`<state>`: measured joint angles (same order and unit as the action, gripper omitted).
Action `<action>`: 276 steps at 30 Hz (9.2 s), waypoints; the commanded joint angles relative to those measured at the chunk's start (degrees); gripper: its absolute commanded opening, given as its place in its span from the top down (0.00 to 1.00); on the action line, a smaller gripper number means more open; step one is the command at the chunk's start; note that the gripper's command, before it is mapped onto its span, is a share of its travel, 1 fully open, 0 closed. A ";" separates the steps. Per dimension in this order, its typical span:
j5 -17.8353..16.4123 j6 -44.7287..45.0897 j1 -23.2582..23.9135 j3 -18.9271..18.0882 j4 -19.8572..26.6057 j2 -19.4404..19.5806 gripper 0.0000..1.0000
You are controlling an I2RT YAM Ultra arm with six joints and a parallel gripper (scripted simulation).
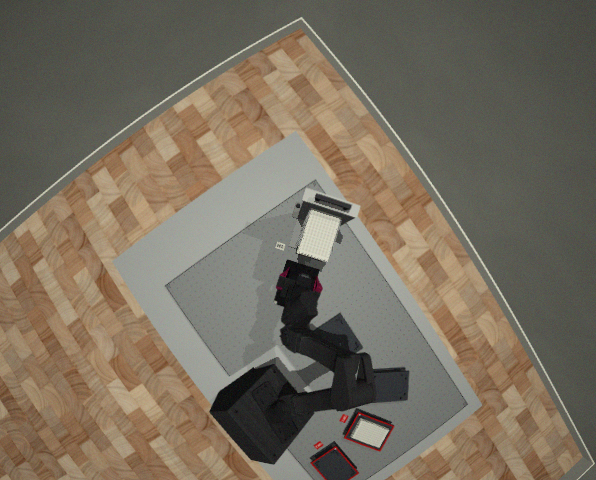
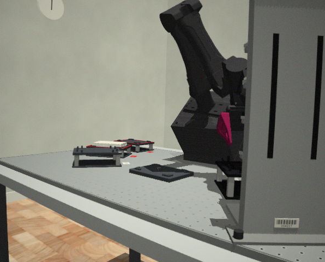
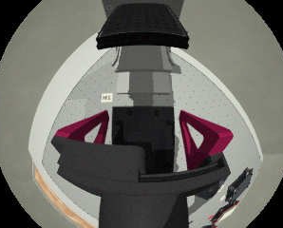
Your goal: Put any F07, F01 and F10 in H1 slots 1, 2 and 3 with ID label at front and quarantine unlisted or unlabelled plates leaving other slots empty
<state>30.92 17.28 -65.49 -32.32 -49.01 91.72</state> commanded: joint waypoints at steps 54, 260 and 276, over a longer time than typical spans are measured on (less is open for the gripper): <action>7.28 -1.70 -7.73 13.29 -0.56 -12.22 0.00; 24.63 -7.84 -25.57 -28.04 54.77 -21.75 0.00; 22.59 -6.87 -23.47 -32.04 55.07 -18.87 0.00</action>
<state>54.17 10.13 -88.88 -63.40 6.15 72.86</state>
